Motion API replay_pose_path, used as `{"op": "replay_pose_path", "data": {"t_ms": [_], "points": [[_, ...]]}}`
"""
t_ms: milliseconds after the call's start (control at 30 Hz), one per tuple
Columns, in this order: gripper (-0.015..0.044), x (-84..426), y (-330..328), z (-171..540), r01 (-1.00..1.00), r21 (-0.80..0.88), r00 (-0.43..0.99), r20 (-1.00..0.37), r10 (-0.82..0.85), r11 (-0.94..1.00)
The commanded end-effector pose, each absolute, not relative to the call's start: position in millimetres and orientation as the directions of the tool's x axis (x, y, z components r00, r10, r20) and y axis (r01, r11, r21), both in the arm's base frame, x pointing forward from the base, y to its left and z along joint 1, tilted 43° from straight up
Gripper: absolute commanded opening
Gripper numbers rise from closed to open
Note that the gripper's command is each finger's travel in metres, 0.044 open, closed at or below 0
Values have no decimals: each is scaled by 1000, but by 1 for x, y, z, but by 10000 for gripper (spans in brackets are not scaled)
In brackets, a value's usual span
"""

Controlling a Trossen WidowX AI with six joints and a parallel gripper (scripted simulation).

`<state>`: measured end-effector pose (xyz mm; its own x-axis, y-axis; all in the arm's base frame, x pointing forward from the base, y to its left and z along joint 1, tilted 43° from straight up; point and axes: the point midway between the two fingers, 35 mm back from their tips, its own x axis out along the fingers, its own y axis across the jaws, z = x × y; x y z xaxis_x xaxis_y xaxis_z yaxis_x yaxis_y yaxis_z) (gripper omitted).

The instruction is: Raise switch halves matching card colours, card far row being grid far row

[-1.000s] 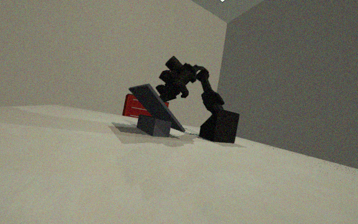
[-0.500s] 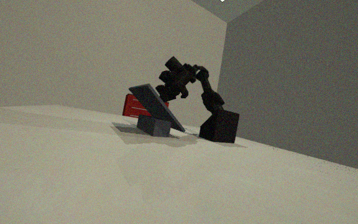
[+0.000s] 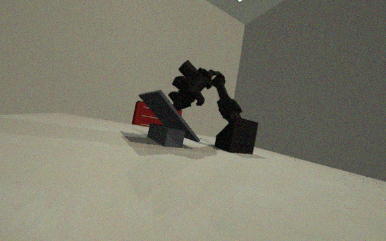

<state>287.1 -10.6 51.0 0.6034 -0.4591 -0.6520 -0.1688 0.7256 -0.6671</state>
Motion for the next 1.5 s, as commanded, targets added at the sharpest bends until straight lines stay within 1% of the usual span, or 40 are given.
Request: {"op": "replay_pose_path", "data": {"t_ms": [0, 100, 267, 500, 600, 767, 1467], "points": [[0, 276, 6, 70, -164, -664, 603, -653, -458, 729], [0, 256, 18, 91, -166, -667, 597, -654, -464, 726], [0, 255, 19, 92, -166, -667, 597, -654, -465, 726], [0, 219, 18, 60, -167, -667, 595, -655, -465, 726], [0, 220, 17, 59, -168, -666, 596, -656, -464, 726], [0, 239, 2, 38, -166, -667, 616, -645, -452, 726], [0, 252, -10, 23, -165, -669, 618, -643, -452, 725]]}}
